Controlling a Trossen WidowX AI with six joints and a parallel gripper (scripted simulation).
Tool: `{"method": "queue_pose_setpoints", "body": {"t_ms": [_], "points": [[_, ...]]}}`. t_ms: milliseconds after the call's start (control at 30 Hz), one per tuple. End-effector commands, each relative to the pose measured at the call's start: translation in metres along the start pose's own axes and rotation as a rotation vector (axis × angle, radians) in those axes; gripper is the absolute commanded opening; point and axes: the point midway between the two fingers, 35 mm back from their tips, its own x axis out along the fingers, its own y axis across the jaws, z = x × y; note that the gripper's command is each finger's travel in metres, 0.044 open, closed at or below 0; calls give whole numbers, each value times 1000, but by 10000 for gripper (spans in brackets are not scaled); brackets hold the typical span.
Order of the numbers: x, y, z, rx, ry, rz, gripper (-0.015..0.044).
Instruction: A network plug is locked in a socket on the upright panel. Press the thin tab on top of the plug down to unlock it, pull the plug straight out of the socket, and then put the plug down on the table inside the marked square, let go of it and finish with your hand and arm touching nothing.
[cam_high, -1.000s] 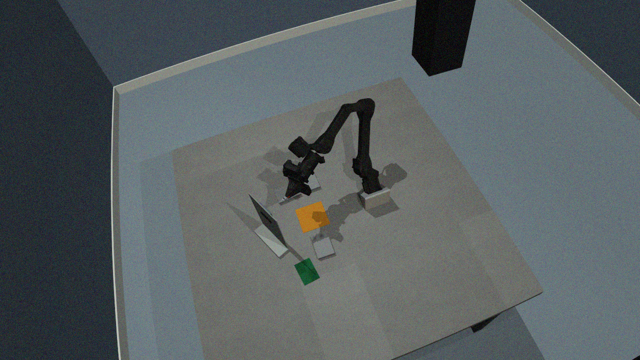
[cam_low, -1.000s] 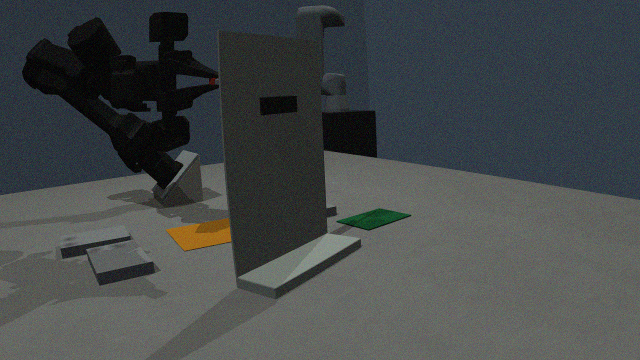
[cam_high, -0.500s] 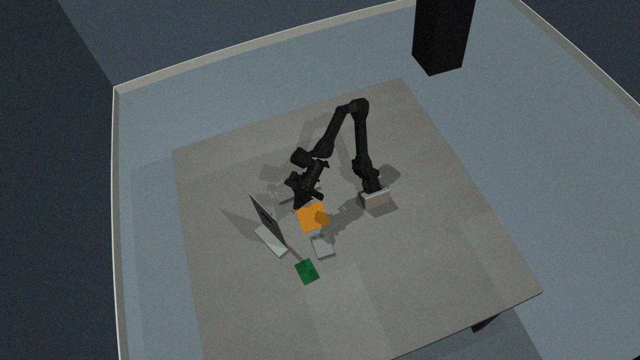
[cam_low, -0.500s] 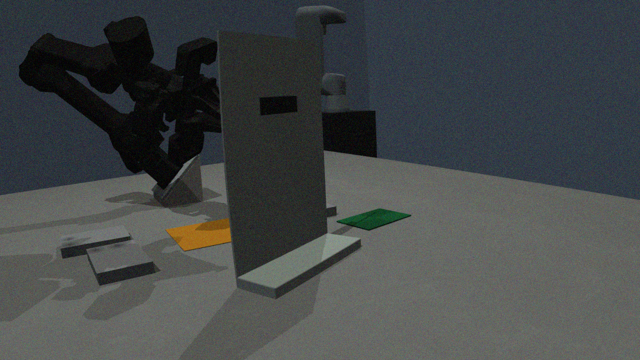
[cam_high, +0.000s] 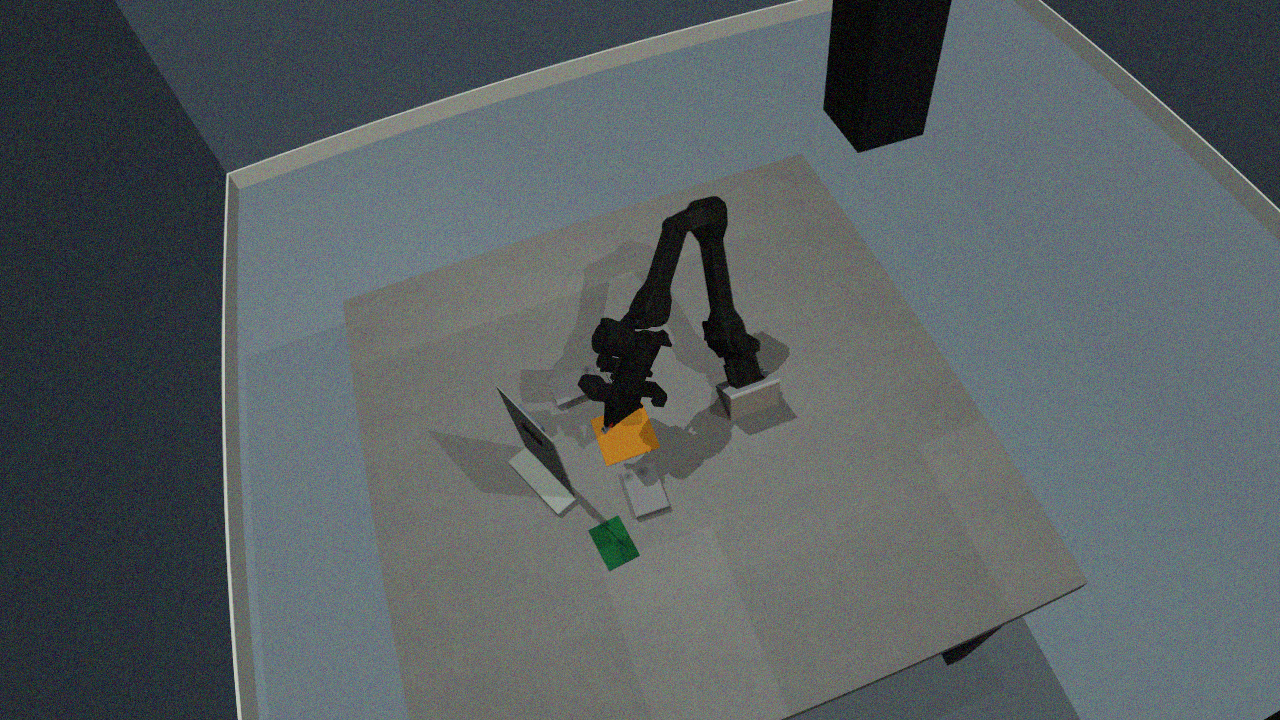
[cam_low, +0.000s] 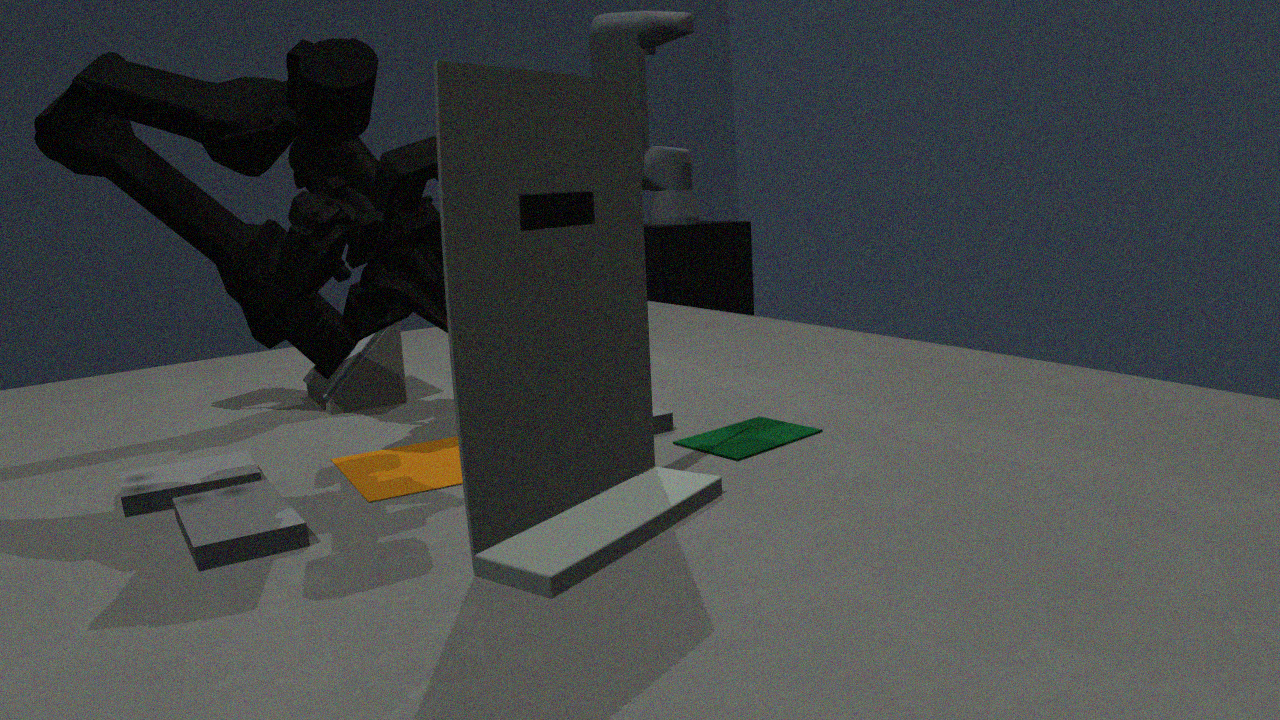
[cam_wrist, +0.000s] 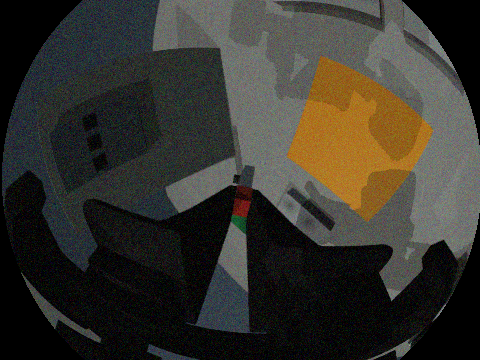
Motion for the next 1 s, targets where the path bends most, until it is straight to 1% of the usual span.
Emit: {"method": "queue_pose_setpoints", "body": {"t_ms": [0,200,433,967], "points": [[0,-12,2,22,-90,-49,0],[-3,-24,7,43,-220,-88,0],[-9,-33,14,54,-363,-94,0],[1,-40,16,55,-363,-97,0]]}}
